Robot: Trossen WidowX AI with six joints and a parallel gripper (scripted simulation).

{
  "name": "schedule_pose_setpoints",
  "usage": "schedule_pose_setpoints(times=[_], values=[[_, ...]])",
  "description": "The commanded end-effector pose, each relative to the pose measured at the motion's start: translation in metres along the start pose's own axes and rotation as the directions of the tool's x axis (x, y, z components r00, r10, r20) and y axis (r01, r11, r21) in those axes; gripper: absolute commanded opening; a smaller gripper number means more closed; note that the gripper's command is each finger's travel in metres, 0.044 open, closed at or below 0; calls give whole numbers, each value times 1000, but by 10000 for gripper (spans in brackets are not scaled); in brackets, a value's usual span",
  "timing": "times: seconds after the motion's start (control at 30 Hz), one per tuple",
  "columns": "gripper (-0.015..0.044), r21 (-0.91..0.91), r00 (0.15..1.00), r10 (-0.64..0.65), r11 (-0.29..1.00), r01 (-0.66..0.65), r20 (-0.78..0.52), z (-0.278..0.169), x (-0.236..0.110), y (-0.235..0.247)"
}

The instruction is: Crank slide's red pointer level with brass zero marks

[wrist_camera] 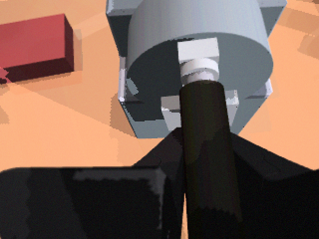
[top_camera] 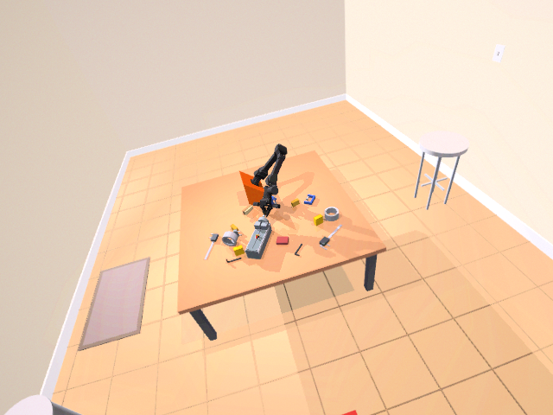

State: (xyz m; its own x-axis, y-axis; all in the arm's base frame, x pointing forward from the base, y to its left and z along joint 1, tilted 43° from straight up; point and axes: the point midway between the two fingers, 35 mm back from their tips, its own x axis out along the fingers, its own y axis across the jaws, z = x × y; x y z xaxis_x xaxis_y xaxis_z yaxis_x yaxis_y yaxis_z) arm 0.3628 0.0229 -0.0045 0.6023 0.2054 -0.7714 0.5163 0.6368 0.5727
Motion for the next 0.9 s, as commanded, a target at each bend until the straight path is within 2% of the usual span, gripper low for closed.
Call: schedule_pose_setpoints(times=[0.0,0.03,0.6,0.87], values=[[0,-1,1000,1,1000,-1,1,0,0,0],[0,-1,1000,1,1000,-1,1,0,0,0],[440,-1,1000,1,1000,-1,1,0,0,0],[440,-1,1000,0,1000,0,1,27,-25,0]])
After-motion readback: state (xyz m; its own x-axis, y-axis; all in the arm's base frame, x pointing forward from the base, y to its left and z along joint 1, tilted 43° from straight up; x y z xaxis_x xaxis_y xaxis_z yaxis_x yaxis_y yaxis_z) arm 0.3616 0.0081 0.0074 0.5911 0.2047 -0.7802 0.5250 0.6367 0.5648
